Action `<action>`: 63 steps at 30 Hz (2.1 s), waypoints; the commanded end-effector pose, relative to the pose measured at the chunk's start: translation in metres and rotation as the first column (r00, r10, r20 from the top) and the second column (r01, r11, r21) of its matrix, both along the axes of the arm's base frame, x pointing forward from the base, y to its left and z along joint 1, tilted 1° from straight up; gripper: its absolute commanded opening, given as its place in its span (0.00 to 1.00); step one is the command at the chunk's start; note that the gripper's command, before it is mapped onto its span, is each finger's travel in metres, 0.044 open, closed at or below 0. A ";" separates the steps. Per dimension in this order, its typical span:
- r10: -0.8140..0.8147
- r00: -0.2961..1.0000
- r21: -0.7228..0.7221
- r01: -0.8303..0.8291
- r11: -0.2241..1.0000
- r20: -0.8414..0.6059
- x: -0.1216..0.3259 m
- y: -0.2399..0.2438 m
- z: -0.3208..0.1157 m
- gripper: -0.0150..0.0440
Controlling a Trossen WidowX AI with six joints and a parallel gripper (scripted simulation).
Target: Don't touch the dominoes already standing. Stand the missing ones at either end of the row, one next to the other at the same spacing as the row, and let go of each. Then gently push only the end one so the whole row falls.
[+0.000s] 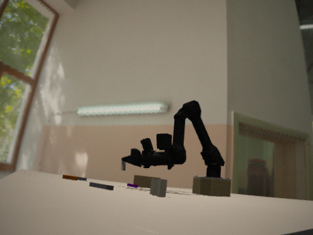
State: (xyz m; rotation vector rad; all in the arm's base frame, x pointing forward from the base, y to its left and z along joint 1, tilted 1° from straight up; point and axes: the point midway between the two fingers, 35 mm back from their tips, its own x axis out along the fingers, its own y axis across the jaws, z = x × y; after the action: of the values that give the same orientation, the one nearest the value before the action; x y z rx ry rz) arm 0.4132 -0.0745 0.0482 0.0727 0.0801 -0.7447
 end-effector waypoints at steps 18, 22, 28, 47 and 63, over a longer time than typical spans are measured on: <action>-0.027 1.000 0.044 0.027 0.999 0.003 0.001 -0.004 -0.066 0.44; -0.027 1.000 0.044 0.027 0.999 0.003 0.001 -0.004 -0.066 0.44; -0.027 1.000 0.044 0.027 0.999 0.003 0.001 -0.004 -0.066 0.44; -0.023 1.000 0.042 0.023 0.999 0.000 0.002 -0.003 -0.040 1.00; 0.108 0.961 0.175 -0.064 0.982 -0.254 0.074 -0.012 -0.029 1.00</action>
State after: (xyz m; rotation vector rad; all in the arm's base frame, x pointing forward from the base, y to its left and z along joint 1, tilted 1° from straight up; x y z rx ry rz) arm 0.4535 -0.0809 0.0122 0.0905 0.2784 -0.7071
